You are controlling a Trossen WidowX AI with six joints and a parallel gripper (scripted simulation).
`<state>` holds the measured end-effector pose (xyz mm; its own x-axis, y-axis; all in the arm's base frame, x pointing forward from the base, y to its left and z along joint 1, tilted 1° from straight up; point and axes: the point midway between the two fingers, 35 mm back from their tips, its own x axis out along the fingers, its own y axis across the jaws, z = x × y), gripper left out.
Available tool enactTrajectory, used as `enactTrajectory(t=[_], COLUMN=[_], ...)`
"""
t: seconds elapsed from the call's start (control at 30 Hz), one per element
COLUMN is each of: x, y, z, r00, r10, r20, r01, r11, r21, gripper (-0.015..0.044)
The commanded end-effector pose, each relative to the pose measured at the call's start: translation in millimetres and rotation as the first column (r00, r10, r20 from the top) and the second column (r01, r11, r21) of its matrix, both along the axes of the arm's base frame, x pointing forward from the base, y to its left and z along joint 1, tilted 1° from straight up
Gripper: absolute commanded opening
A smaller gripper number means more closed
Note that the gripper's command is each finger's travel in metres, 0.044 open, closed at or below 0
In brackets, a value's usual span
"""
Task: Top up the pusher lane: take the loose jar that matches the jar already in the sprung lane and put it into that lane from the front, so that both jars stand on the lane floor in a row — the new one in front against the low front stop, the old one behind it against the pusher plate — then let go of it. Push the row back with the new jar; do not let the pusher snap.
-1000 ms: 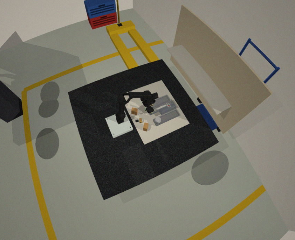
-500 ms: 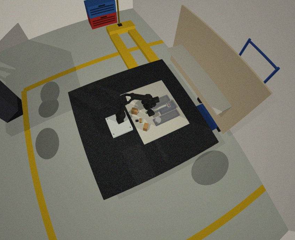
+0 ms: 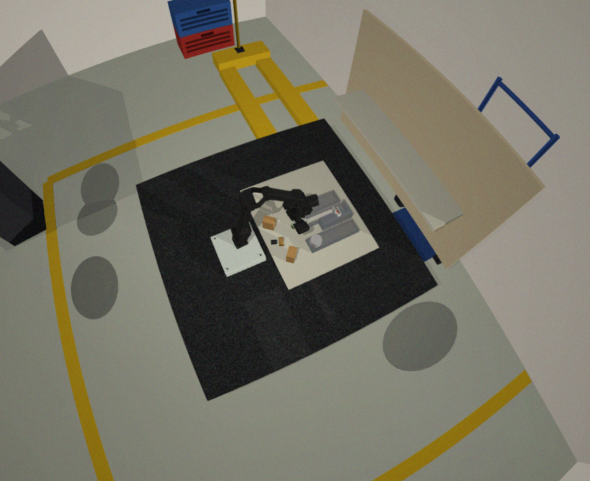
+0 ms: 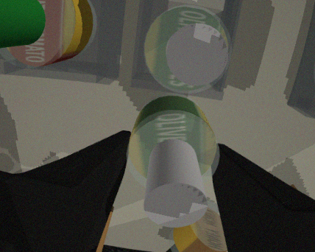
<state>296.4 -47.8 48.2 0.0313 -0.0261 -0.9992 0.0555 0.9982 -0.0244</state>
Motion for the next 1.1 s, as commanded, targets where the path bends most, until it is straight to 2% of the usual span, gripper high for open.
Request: enactTrajectory(t=[0.0,1.07], x=[3,18], y=[-1,-2], z=[1,1], r00=[1.000,1.000], r10=[0.004,0.004], r20=[0.005,0.006], r01=[-0.004,-0.004], r11=[1.000,1.000], r21=[-0.003,-0.003], gripper=[0.0000,0.0000])
